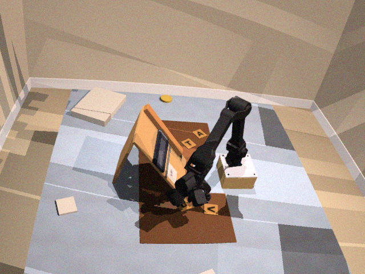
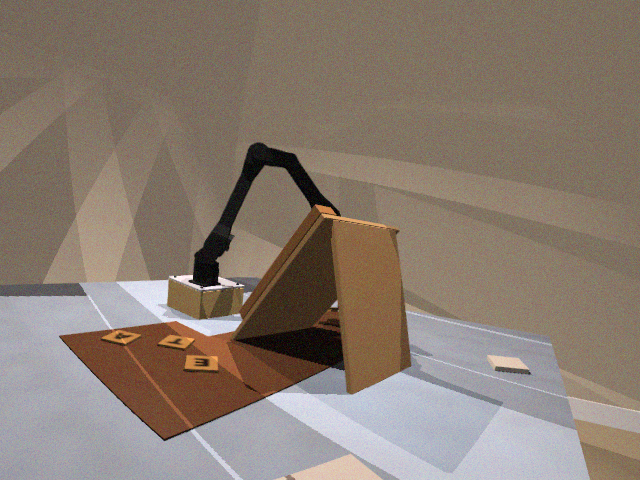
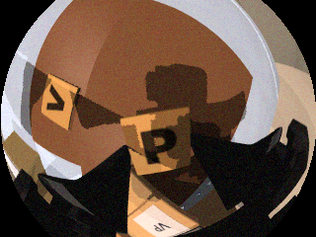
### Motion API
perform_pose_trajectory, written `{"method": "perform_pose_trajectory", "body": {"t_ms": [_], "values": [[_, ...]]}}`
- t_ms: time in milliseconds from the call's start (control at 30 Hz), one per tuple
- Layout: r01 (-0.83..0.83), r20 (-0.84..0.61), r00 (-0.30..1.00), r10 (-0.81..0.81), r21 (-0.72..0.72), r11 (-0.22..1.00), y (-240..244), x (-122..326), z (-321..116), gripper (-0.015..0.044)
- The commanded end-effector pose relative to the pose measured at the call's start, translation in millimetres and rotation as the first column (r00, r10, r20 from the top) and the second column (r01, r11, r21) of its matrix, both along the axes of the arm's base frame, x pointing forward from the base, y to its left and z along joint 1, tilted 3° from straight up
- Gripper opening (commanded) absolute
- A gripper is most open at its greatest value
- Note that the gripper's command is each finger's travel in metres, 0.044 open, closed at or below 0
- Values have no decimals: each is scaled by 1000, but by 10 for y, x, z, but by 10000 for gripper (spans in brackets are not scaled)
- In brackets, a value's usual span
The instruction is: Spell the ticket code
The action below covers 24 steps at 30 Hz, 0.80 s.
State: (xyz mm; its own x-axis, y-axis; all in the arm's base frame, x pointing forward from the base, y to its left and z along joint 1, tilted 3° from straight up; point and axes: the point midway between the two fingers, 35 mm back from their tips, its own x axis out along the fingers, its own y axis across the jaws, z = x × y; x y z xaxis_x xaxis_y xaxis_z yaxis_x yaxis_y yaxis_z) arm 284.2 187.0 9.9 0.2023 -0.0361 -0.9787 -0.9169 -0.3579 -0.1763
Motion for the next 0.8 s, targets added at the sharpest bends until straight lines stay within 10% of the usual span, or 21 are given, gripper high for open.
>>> {"method": "perform_pose_trajectory", "body": {"t_ms": [0, 767], "values": [[120, 55, 991, -121, 24, 993, 8, 85, 64, 0], [645, 209, 667, -715, 317, 695, 19, 467, 392, 0]]}}
